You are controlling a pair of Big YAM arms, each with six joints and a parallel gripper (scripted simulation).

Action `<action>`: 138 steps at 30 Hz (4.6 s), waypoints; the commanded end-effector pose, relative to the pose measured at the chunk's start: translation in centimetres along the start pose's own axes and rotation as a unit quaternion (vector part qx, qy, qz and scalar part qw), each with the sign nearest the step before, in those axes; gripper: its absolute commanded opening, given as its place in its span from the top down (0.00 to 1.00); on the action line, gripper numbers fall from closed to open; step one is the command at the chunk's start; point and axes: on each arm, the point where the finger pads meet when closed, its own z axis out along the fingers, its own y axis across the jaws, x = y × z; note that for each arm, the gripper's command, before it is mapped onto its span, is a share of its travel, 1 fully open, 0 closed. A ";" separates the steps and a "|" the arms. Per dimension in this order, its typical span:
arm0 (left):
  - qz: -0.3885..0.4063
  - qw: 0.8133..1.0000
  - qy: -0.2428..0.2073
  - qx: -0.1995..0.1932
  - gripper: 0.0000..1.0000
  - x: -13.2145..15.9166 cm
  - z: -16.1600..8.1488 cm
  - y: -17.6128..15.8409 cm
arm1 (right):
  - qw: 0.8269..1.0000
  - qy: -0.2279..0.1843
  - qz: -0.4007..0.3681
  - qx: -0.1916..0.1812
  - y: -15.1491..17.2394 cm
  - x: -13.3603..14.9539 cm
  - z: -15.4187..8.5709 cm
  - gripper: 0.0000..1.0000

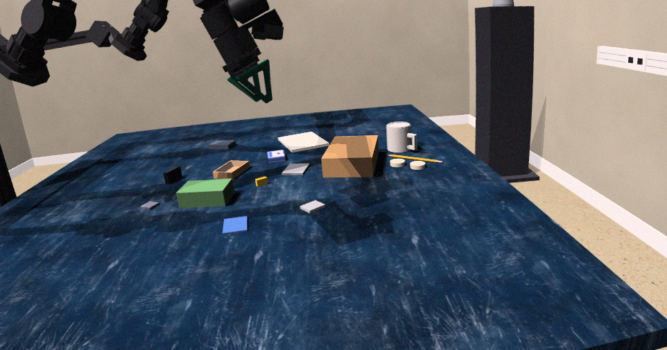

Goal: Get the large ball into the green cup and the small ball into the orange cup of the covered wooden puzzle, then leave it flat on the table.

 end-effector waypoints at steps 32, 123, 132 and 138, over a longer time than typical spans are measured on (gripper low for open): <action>-0.005 1.000 -0.024 -0.012 0.00 -1.9 -0.5 1.4 | 0.953 0.096 -0.273 -0.094 40.4 0.7 13.4 0.00; -0.005 1.000 -0.024 -0.012 0.00 -1.9 -0.5 1.4 | 0.892 0.150 -0.406 -0.125 45.8 8.2 18.1 1.00; -0.005 1.000 -0.024 -0.012 0.00 -1.9 -0.5 1.4 | 0.893 0.151 -0.406 -0.125 46.0 8.7 18.8 1.00; -0.005 1.000 -0.024 -0.012 0.00 -1.9 -0.5 1.4 | 0.894 0.148 -0.405 -0.124 46.0 8.7 19.4 1.00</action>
